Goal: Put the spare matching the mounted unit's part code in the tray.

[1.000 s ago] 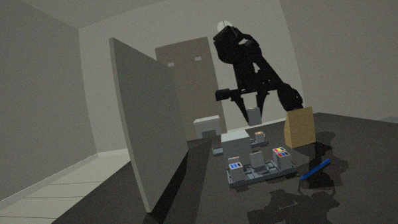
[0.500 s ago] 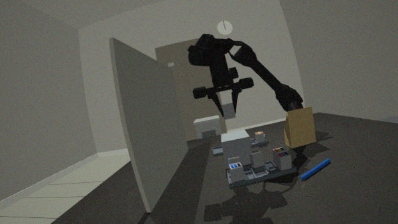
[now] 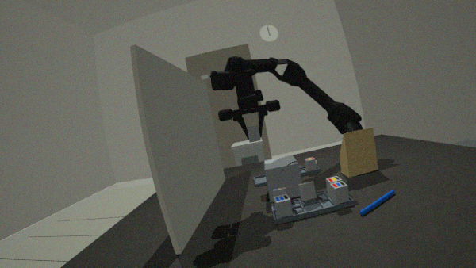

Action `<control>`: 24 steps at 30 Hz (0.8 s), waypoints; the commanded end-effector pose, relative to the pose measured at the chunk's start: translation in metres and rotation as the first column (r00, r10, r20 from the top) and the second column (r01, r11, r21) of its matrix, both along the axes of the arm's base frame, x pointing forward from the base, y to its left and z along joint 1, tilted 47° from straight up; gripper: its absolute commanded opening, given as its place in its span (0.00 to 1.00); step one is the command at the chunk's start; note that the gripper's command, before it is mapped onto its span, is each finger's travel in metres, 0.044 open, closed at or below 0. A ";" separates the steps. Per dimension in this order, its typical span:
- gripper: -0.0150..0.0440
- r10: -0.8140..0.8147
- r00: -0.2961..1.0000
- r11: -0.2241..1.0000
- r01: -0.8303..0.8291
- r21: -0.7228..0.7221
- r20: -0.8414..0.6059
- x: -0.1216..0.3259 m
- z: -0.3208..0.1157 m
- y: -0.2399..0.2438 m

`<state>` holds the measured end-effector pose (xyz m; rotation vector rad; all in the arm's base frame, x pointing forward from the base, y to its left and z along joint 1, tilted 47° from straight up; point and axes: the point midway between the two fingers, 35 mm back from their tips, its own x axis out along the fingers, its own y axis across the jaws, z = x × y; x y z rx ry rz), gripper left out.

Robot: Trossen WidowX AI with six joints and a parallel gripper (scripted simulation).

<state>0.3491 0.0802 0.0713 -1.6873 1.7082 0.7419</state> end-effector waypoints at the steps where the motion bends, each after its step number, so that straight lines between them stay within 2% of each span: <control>1: 0.25 0.009 1.000 1.000 -0.009 -0.012 -0.002 0.003 0.023 -0.024; 9: 0.25 0.008 1.000 0.999 -0.008 -0.045 0.000 0.002 0.074 -0.084; 18: 0.25 -0.005 1.000 0.995 0.004 -0.099 -0.009 -0.019 0.128 -0.147; 24: 0.25 -0.007 1.000 0.995 0.006 -0.104 -0.010 -0.021 0.132 -0.152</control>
